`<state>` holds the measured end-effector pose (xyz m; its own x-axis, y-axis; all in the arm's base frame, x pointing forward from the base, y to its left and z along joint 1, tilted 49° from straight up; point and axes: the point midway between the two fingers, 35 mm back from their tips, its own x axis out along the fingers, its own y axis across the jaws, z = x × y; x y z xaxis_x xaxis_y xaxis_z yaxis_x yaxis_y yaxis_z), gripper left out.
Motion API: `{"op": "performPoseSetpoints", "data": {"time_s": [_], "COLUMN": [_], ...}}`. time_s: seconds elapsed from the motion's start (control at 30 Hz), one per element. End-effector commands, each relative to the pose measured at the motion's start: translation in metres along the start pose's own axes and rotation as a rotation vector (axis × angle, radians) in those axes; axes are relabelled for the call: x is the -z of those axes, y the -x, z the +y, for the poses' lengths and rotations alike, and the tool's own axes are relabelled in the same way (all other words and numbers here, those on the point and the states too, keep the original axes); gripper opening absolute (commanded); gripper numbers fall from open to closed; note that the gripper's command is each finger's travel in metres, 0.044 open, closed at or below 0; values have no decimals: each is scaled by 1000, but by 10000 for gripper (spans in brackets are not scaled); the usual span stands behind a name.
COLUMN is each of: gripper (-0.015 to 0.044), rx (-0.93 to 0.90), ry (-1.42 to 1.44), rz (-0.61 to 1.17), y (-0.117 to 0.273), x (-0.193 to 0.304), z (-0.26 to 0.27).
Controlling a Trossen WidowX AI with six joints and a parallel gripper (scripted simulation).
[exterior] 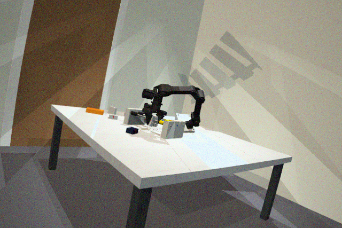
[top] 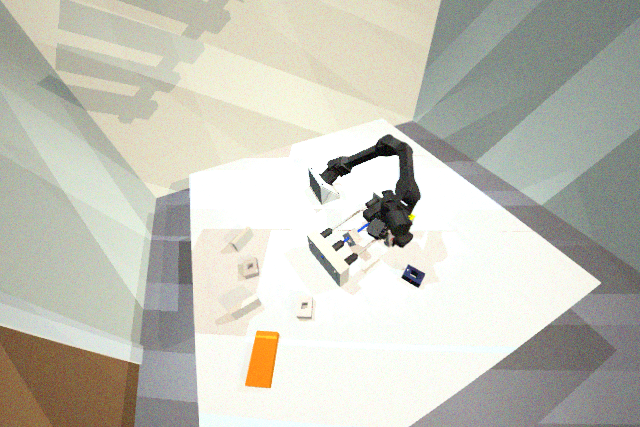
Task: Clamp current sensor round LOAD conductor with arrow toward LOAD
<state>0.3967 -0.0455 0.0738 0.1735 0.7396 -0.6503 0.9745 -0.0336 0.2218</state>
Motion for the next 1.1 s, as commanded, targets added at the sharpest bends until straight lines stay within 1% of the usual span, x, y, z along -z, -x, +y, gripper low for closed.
{"op": "performPoseSetpoints", "data": {"time_s": [0.0, 0.57, 0.93, 1.07], "gripper": [400, 287, 0, 0], "rx": [0, 0, 0, 0], "ry": [1, 1, 1, 1], "rz": [0, 0, 0, 0], "y": [1, 1, 1, 1], "x": [0, 0, 0, 0], "z": [0, 0, 0, 0]}}
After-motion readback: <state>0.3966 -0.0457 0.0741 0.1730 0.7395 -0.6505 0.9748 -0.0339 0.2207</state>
